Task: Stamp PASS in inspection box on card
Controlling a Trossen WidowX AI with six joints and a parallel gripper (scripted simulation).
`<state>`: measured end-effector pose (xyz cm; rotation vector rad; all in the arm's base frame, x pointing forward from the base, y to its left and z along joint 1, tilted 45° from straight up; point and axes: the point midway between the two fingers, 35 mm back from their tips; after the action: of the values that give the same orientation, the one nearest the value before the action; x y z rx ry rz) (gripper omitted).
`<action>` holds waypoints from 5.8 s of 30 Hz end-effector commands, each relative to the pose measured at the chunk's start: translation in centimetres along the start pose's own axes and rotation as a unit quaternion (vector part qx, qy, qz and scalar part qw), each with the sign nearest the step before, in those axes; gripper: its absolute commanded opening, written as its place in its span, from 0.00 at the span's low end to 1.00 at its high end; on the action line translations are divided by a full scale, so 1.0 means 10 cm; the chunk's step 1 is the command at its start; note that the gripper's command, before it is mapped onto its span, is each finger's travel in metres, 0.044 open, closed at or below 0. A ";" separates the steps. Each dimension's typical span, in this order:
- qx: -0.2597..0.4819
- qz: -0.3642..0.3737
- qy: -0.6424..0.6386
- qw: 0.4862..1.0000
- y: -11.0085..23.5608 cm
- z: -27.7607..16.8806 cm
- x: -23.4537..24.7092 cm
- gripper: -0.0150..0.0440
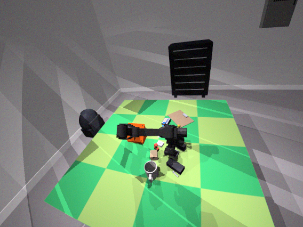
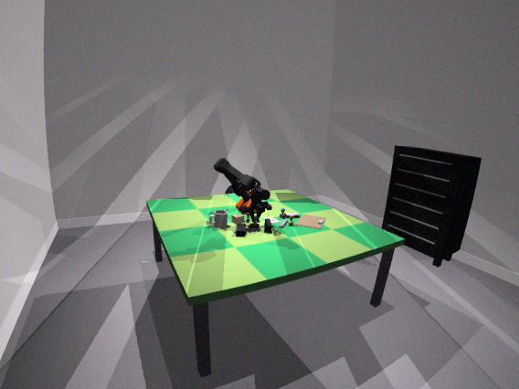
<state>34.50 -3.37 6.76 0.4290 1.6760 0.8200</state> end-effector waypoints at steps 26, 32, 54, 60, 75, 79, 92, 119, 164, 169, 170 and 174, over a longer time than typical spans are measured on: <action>0.001 -0.001 -0.001 1.000 0.05 0.00 -0.01 0.25; 0.001 -0.001 -0.001 1.000 0.08 0.00 -0.01 0.25; 0.001 0.000 0.000 1.000 0.40 0.02 0.00 0.25; 0.001 0.000 0.000 1.000 0.50 0.02 0.00 0.25; -0.004 0.014 0.042 0.999 0.60 -0.07 0.72 0.25; -0.004 0.017 0.059 0.998 0.61 -0.15 1.00 0.25; 0.000 0.010 0.112 0.994 0.59 -0.59 1.77 0.25; 0.000 0.007 0.122 0.993 0.44 -0.69 1.89 0.25; -0.004 0.007 0.122 0.992 0.14 -0.69 1.89 0.25; -0.004 0.007 0.122 0.992 0.11 -0.69 1.89 0.25; -0.004 0.007 0.122 0.992 0.10 -0.69 1.89 0.25; -0.004 0.007 0.122 0.992 0.07 -0.69 1.89 0.25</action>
<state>22.67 7.81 -5.13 0.3512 1.8920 0.9172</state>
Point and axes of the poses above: the point midway between the two fingers, 35 mm back from their tips, its own y axis back along the fingers, its own x axis across the jaws, z = x × y, and after that the axes turned 10 degrees about y, right-handed
